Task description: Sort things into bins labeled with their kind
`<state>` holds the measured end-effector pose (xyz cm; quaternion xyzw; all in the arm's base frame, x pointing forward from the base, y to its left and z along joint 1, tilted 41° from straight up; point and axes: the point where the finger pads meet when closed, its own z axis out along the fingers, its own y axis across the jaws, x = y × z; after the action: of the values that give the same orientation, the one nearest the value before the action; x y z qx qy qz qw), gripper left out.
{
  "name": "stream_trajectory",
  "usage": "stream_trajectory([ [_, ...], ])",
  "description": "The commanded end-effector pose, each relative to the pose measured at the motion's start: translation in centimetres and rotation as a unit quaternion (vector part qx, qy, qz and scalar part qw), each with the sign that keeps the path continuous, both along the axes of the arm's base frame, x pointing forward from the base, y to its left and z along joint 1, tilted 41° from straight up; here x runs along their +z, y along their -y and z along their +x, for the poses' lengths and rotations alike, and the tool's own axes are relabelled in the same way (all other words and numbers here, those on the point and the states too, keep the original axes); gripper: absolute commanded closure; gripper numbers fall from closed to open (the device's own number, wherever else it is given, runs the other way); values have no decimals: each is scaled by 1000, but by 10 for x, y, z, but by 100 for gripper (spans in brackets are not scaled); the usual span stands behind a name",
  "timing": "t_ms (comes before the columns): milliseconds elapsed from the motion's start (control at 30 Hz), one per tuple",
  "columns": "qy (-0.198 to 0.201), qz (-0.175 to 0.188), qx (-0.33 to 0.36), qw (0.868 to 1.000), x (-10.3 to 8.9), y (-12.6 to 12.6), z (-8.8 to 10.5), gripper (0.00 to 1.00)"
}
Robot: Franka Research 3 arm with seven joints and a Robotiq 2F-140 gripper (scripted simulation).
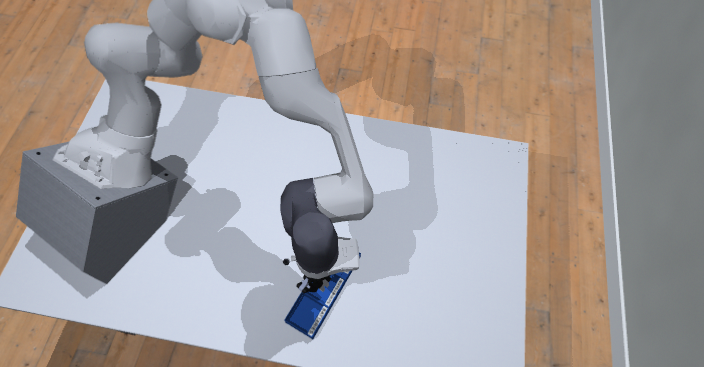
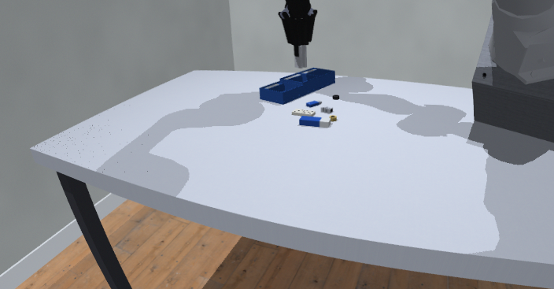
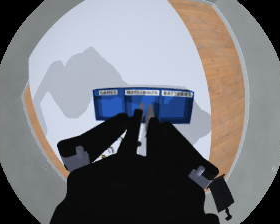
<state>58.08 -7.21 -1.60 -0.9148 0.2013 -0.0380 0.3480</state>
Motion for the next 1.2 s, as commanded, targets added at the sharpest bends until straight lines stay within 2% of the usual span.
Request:
stream_trajectory([
  [0,-7,2,-9,1000,-7,-6,1,95],
  [600,-7,2,-9,1000,-38,-32,10,95],
  [1167,-7,2,-9,1000,-38,-32,10,95],
])
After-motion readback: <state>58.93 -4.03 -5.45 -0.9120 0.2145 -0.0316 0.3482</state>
